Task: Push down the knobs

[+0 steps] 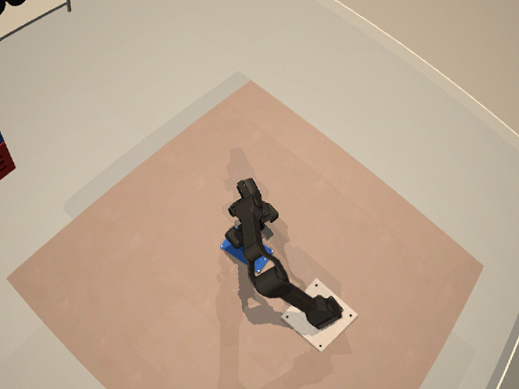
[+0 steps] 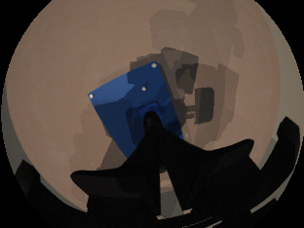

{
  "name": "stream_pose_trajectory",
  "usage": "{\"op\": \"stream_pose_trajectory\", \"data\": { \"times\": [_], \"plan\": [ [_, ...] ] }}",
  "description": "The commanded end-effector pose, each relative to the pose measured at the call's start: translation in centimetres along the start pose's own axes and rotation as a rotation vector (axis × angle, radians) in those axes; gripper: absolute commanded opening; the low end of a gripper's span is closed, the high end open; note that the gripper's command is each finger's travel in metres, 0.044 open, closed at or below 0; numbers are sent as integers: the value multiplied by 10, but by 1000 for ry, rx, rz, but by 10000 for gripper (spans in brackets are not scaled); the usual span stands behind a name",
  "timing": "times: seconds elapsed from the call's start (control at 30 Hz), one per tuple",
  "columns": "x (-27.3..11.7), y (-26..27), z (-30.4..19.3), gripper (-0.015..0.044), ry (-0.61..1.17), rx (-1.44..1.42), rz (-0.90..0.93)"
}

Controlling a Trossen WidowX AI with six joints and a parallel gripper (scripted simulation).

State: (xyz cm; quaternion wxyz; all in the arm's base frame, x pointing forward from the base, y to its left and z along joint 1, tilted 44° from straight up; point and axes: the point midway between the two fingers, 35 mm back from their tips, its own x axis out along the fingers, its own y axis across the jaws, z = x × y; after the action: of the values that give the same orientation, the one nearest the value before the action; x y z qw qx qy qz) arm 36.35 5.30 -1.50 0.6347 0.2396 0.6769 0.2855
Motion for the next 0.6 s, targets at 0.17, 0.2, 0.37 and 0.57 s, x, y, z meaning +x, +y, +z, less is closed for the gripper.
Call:
{"op": "stream_pose_trajectory", "data": {
  "times": [0.17, 0.2, 0.37, 0.57],
  "plan": [
    [14, 3, 1, 0, 20, -15, 5],
    [15, 3, 1, 0, 20, -15, 5],
    [14, 3, 1, 0, 20, -15, 5],
    [7, 3, 1, 0, 20, -15, 5]
  ]
}}
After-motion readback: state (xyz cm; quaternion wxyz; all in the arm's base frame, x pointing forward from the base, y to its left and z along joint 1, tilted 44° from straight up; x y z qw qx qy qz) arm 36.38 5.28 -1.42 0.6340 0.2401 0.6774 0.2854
